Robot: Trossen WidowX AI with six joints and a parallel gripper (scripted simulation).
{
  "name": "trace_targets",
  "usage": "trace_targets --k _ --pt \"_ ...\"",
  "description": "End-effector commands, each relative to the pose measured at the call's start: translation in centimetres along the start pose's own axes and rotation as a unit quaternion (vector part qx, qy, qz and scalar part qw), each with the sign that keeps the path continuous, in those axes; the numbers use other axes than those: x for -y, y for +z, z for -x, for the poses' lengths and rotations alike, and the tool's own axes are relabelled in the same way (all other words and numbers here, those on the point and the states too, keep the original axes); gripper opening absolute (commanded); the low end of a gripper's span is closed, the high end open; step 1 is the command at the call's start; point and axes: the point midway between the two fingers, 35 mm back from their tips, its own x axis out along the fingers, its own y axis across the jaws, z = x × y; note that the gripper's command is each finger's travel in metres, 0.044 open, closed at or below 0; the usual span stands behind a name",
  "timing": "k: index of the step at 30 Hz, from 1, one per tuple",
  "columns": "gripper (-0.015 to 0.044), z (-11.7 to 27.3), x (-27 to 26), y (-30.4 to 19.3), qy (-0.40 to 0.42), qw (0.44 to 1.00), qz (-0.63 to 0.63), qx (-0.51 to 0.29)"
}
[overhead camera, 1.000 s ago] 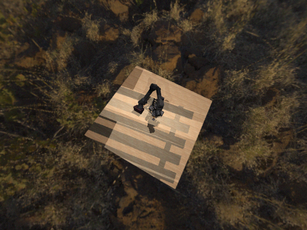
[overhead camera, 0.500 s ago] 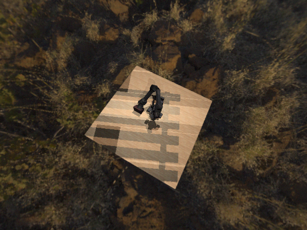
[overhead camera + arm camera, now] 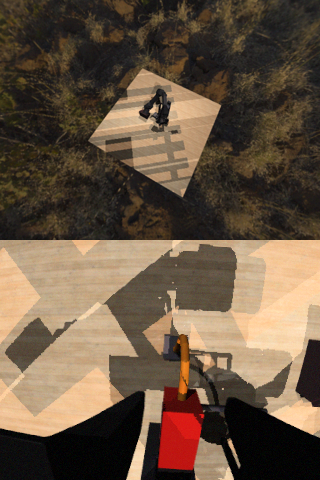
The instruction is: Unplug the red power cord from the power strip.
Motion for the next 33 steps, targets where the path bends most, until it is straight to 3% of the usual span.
trace_targets --k 1,5,11,33 --pt "0.0341 -0.1 0.0 -0.1 -0.001 1.000 0.000 -0.001" --pt "0.0440 0.3 -0.1 1.2 -0.001 1.000 0.000 0.000" --pt "0.0440 1.2 0.0 5.9 -0.001 1.000 0.001 0.001" --pt "0.0440 1.2 0.0 5.9 -0.001 1.000 0.001 0.001"
